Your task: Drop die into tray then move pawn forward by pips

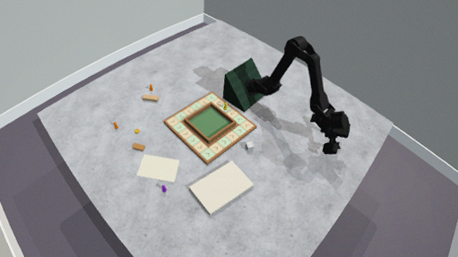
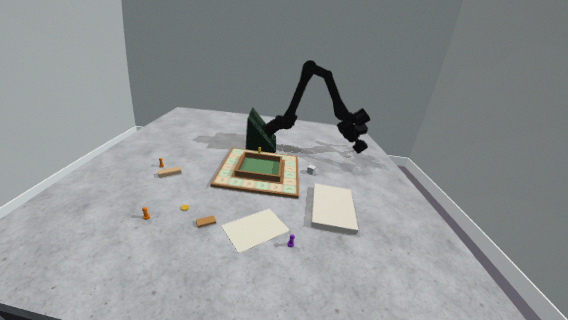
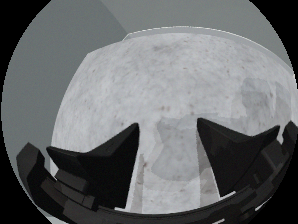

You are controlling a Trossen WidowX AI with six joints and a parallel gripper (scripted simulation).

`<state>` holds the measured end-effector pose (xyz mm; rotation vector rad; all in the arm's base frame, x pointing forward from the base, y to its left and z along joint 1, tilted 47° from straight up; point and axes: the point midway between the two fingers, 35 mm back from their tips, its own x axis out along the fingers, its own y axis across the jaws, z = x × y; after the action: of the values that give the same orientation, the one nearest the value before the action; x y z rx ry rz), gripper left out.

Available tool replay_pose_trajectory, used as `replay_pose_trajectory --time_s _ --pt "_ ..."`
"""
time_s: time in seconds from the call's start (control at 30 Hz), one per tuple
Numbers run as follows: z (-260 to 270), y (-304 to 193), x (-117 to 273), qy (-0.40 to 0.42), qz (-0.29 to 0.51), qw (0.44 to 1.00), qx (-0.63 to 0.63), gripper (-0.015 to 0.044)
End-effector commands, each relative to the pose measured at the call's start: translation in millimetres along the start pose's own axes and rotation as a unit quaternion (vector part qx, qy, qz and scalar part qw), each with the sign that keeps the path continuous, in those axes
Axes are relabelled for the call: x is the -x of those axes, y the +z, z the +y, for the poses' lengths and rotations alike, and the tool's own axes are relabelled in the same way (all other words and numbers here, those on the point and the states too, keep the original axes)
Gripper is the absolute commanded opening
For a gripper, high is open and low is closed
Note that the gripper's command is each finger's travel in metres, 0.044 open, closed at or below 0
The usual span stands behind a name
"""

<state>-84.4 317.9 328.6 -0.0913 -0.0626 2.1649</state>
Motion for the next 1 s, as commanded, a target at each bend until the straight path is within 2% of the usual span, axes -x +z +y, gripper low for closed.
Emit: replay_pose_trajectory --time_s 0.0,0.23,0.5,0.6,0.8,0.97 --pt "-40 7 10 -0.074 0.014 0.996 -0.056 0.0275" --pt "-102 11 43 -0.178 0.014 0.977 -0.115 0.0275" --pt "-165 -38 100 -0.288 0.083 0.928 -0.22 0.0275" --pt "-185 -64 130 -0.332 0.114 0.893 -0.282 0.0275" --pt "-205 -122 207 -0.42 0.142 0.771 -0.457 0.0275" --pt "-199 -161 278 -0.481 0.079 0.596 -0.638 0.0275"
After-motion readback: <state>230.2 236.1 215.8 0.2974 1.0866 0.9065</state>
